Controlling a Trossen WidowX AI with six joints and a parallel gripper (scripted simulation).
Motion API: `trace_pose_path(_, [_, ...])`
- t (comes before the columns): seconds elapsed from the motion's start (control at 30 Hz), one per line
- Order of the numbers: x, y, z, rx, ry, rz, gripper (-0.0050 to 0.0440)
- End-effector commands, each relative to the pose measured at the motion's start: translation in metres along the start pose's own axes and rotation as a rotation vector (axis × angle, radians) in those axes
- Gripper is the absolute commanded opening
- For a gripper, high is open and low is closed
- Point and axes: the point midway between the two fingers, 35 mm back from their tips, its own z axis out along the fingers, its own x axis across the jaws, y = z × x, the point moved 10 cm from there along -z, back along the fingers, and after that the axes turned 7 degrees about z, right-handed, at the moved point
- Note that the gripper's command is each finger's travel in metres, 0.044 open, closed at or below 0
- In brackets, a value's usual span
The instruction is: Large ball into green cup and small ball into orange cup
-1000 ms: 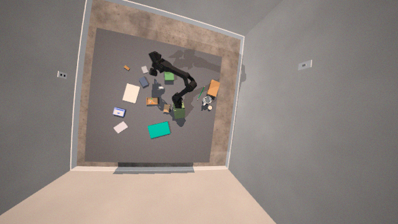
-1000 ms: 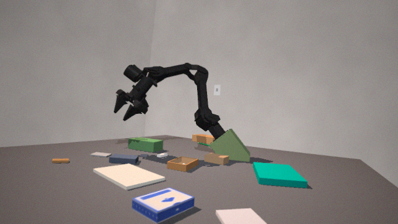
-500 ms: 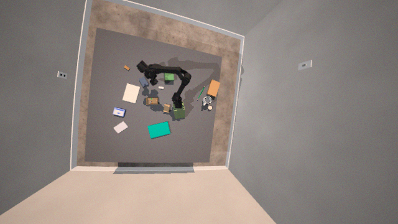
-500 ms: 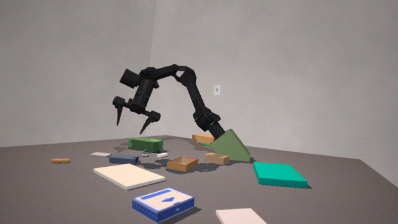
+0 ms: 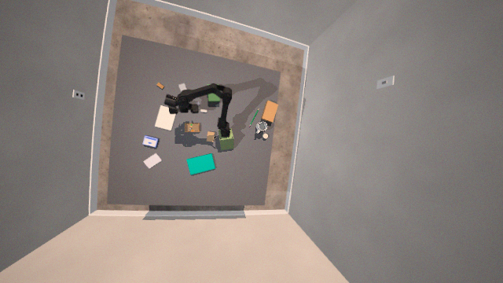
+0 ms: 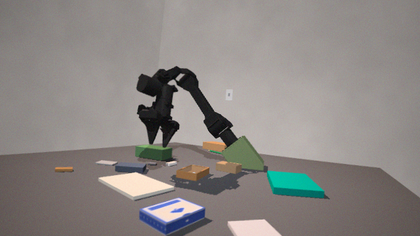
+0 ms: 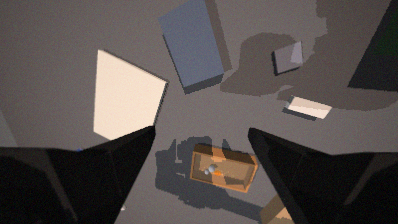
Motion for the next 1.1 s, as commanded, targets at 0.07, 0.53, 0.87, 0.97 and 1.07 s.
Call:
trace_pose_path(0.07, [0.004, -0.041, 0.005, 0.033, -0.072, -0.405, 0.044])
trace_pose_path(0.53, [-0.003, -0.117, 0.005, 0.084, -0.192, -1.27, 0.044])
trace_pose_path(0.87, [-0.004, -0.126, 0.005, 0.096, -0.218, -1.486, 0.044])
trace_pose_path(0.97, [-0.004, -0.126, 0.005, 0.096, -0.218, -1.486, 0.044])
trace_pose_path(1.07, [-0.009, -0.125, 0.029, 0.097, -0.218, -1.486, 0.044])
